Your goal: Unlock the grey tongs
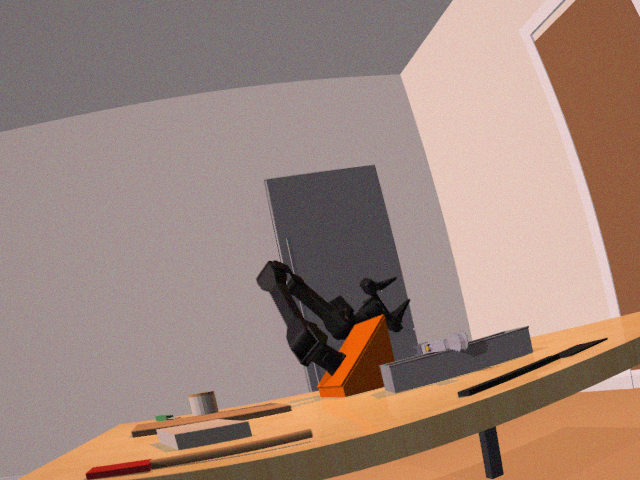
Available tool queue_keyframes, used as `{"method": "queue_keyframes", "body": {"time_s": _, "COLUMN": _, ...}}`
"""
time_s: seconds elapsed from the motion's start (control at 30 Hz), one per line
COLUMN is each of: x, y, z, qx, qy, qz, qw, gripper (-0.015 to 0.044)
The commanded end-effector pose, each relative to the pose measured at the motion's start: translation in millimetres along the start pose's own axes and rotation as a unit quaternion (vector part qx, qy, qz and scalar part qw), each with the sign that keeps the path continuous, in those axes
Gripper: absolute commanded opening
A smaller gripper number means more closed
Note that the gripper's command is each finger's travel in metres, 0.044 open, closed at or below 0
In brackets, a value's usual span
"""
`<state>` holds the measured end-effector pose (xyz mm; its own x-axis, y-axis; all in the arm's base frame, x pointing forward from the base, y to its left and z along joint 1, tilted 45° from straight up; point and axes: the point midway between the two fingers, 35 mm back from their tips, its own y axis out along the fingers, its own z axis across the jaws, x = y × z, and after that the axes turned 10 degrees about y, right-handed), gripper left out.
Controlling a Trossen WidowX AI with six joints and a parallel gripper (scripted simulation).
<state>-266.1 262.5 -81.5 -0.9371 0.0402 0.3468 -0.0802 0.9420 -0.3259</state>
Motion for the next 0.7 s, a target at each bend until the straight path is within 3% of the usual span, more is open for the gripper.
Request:
{"method": "queue_keyframes", "body": {"time_s": 0.0, "x": -1, "y": 2, "z": 0, "qx": 0.0, "qy": -0.003, "qz": 0.004, "qw": 1.0, "gripper": 0.0426}}
{"method": "queue_keyframes", "body": {"time_s": 0.2, "x": -35, "y": 48, "z": -13, "qx": 0.013, "qy": -0.07, "qz": 0.091, "qw": 0.993, "gripper": 0.044}}
{"method": "queue_keyframes", "body": {"time_s": 0.67, "x": -144, "y": 105, "z": -49, "qx": 0.064, "qy": -0.092, "qz": 0.251, "qw": 0.961, "gripper": 0.044}}
